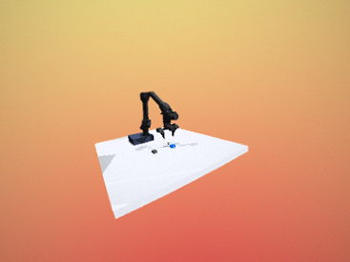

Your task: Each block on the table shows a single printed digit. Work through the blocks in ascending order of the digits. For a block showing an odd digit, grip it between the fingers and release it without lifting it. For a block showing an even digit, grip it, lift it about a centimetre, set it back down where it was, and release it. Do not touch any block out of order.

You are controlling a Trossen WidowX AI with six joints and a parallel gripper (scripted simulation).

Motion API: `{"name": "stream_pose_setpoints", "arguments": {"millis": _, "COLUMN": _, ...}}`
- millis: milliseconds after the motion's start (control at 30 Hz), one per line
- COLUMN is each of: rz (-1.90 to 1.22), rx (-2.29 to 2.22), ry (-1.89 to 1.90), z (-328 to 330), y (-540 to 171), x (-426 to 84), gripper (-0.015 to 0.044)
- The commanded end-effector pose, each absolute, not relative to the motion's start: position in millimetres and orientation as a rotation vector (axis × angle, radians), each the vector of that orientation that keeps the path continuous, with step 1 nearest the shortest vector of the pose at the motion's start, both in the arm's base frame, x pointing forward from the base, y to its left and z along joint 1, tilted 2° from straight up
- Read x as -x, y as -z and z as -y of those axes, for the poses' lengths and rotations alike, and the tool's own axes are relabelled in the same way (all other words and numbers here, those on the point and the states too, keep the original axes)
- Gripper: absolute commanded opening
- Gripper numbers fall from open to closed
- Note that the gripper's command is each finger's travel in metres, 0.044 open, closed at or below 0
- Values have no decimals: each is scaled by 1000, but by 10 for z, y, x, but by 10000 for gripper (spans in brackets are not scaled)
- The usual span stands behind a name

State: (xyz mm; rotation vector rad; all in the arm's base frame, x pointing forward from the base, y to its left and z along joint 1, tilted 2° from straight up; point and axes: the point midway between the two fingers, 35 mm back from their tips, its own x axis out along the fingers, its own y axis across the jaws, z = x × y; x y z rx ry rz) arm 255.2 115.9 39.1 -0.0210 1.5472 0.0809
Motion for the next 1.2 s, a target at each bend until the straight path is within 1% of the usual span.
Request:
{"name": "stream_pose_setpoints", "arguments": {"millis": 0, "rz": -1543, "rx": 22, "ry": -81, "z": -1152, "y": -750, "x": -2567, "gripper": 295}}
{"name": "stream_pose_setpoints", "arguments": {"millis": 100, "rz": -1543, "rx": 22, "ry": -81, "z": -1126, "y": -1134, "x": -2531, "gripper": 216}}
{"name": "stream_pose_setpoints", "arguments": {"millis": 200, "rz": -1543, "rx": 22, "ry": -81, "z": -1123, "y": -1161, "x": -2527, "gripper": 138}}
{"name": "stream_pose_setpoints", "arguments": {"millis": 233, "rz": -1543, "rx": 22, "ry": -81, "z": -1123, "y": -1161, "x": -2527, "gripper": 120}}
{"name": "stream_pose_setpoints", "arguments": {"millis": 533, "rz": -1543, "rx": 22, "ry": -81, "z": -1122, "y": -1164, "x": -2546, "gripper": 120}}
{"name": "stream_pose_setpoints", "arguments": {"millis": 600, "rz": -1542, "rx": 22, "ry": -81, "z": -1106, "y": -1182, "x": -2696, "gripper": 120}}
{"name": "stream_pose_setpoints", "arguments": {"millis": 767, "rz": -1537, "rx": 24, "ry": -80, "z": -981, "y": -1195, "x": -3274, "gripper": 120}}
{"name": "stream_pose_setpoints", "arguments": {"millis": 900, "rz": -1536, "rx": 24, "ry": -79, "z": -957, "y": -1190, "x": -3348, "gripper": 120}}
{"name": "stream_pose_setpoints", "arguments": {"millis": 967, "rz": -1536, "rx": 24, "ry": -79, "z": -964, "y": -1084, "x": -3364, "gripper": 172}}
{"name": "stream_pose_setpoints", "arguments": {"millis": 1100, "rz": -1536, "rx": 24, "ry": -80, "z": -986, "y": -483, "x": -3381, "gripper": 277}}
{"name": "stream_pose_setpoints", "arguments": {"millis": 1167, "rz": -1536, "rx": 24, "ry": -80, "z": -986, "y": -380, "x": -3371, "gripper": 330}}
